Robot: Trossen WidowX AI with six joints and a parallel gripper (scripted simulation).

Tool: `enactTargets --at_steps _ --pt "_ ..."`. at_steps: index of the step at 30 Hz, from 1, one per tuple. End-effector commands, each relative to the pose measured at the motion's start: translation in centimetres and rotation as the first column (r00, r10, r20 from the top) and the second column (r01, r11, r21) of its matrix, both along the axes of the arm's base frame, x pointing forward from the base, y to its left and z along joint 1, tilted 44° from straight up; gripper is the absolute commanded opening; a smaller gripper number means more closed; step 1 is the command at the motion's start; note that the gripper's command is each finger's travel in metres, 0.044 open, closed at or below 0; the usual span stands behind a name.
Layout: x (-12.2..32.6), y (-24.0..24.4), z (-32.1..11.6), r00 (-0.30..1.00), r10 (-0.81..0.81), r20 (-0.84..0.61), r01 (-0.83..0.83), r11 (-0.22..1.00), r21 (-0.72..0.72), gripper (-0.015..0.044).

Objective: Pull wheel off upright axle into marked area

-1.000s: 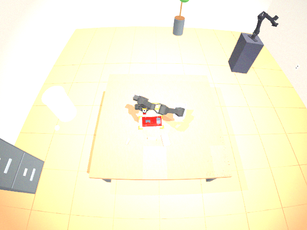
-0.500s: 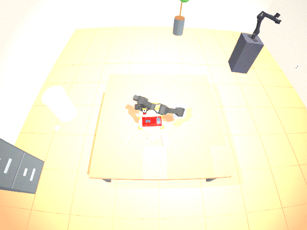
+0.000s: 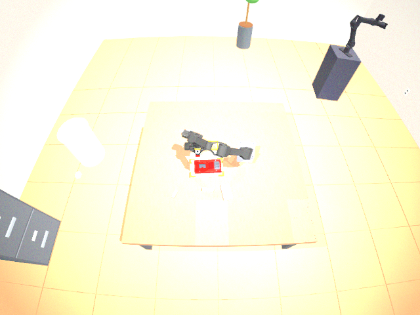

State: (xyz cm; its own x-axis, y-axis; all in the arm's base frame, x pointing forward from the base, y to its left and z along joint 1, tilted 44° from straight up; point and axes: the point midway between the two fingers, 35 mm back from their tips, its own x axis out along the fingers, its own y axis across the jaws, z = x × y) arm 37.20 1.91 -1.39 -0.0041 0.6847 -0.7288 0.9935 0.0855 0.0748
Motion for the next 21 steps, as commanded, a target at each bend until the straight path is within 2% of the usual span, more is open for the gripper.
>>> enactTargets --at_steps 1,21 --pt "0.08 -0.9 0.71 1.0 -0.015 0.005 0.015 1.0 -0.003 0.0" --pt "0.06 -1.35 1.18 1.0 -0.017 0.004 0.017 1.0 -0.003 0.0"
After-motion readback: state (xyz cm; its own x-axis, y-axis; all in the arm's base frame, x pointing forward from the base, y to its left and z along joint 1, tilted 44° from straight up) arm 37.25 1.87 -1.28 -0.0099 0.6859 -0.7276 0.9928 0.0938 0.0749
